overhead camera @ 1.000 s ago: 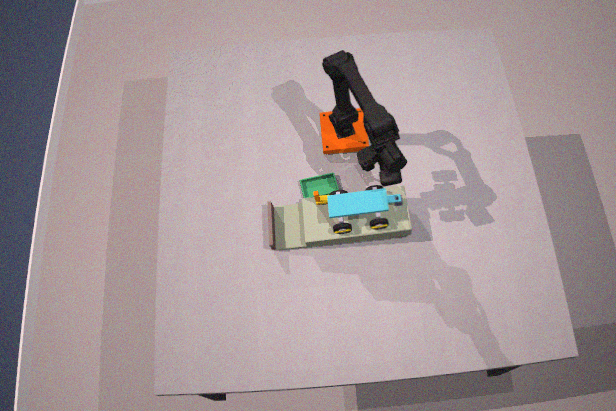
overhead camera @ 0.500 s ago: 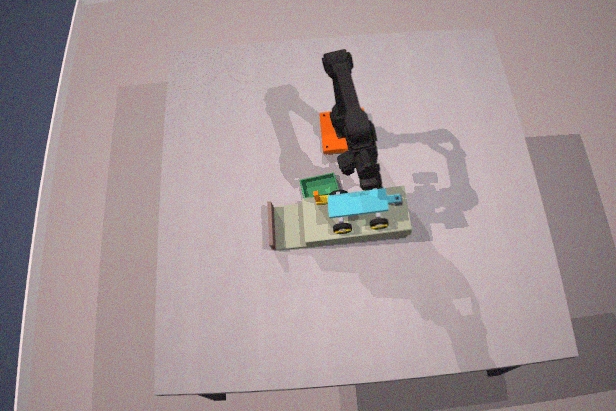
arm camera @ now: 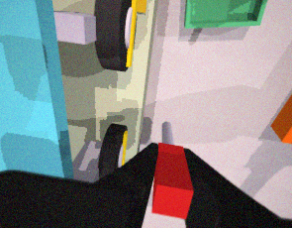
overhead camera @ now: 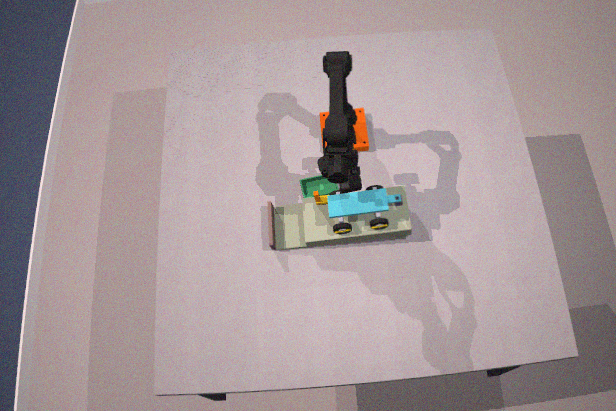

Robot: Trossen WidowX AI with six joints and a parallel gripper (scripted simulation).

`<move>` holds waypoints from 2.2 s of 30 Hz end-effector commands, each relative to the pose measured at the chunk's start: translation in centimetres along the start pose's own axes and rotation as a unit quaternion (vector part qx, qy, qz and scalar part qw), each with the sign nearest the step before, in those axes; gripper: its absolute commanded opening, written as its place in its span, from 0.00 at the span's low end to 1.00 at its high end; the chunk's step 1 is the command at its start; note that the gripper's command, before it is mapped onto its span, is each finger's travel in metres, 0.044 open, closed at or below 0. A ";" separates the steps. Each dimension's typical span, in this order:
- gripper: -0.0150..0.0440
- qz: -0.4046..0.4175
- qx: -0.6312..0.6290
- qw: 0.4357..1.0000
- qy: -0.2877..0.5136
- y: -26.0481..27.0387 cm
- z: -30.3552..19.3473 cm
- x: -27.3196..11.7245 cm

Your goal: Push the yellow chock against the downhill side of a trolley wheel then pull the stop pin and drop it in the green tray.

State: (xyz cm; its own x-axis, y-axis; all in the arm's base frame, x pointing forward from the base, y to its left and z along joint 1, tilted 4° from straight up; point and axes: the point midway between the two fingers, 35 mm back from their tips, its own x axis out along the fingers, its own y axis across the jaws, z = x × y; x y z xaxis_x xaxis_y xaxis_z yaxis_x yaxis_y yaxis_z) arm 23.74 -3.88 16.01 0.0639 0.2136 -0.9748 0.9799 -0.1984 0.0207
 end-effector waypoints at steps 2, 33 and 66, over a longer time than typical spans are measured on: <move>0.25 0.000 -0.002 1.000 0.000 -0.1 2.0 -0.3; 0.25 0.000 0.018 1.000 -0.008 -0.5 11.1 -1.7; 0.25 0.054 0.483 0.868 -0.095 -0.6 10.4 -1.6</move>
State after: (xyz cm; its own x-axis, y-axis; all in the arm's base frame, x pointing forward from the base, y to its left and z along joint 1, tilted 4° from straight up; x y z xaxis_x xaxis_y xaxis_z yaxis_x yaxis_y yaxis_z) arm 21.09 -14.11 15.11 0.0232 0.0242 -0.9994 0.4367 -0.8995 -0.0116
